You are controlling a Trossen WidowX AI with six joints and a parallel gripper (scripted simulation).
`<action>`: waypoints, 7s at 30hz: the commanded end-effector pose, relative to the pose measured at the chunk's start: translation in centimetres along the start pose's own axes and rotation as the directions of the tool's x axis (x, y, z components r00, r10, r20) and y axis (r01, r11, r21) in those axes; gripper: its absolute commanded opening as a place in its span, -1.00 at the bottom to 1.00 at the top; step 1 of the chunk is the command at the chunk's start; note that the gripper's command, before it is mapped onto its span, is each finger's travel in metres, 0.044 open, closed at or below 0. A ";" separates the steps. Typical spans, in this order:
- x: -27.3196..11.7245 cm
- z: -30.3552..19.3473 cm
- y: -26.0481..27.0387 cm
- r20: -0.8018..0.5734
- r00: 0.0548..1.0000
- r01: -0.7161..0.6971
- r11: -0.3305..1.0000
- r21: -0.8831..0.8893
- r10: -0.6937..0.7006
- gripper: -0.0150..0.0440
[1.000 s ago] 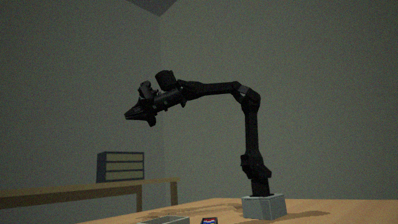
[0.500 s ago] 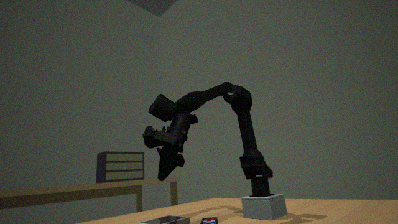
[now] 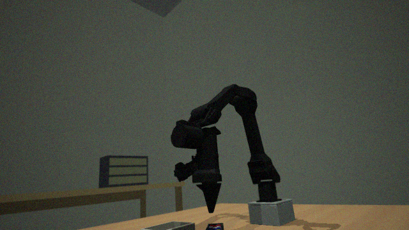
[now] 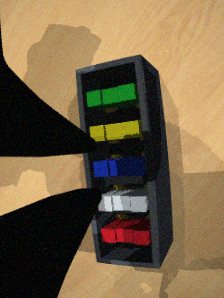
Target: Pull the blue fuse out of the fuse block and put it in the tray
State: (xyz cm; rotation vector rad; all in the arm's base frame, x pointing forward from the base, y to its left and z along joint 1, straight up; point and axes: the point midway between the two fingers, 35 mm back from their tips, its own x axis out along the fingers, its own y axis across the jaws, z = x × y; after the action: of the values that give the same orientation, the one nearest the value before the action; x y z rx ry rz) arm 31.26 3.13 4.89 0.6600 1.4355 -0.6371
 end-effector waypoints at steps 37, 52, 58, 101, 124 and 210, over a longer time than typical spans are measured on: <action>3.3 -0.4 -0.5 -0.012 1.000 0.013 1.000 0.004 -0.013 -0.24; 4.2 -0.4 -0.5 -0.012 1.000 0.013 1.000 0.004 -0.013 -0.24; 4.3 -0.4 -0.5 -0.012 1.000 0.013 1.000 0.004 -0.013 -0.24; 2.9 -0.3 -0.4 -0.011 1.000 0.013 1.000 0.004 -0.013 -0.49; 1.7 -0.3 -0.4 -0.011 1.000 0.013 1.000 0.004 -0.013 -0.49; -2.1 14.8 -13.4 0.002 1.000 0.024 1.000 0.004 -0.024 -0.49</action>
State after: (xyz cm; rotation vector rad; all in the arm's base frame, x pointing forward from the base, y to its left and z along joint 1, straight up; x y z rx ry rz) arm 31.17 -16.43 6.89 0.6540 1.4423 -0.6644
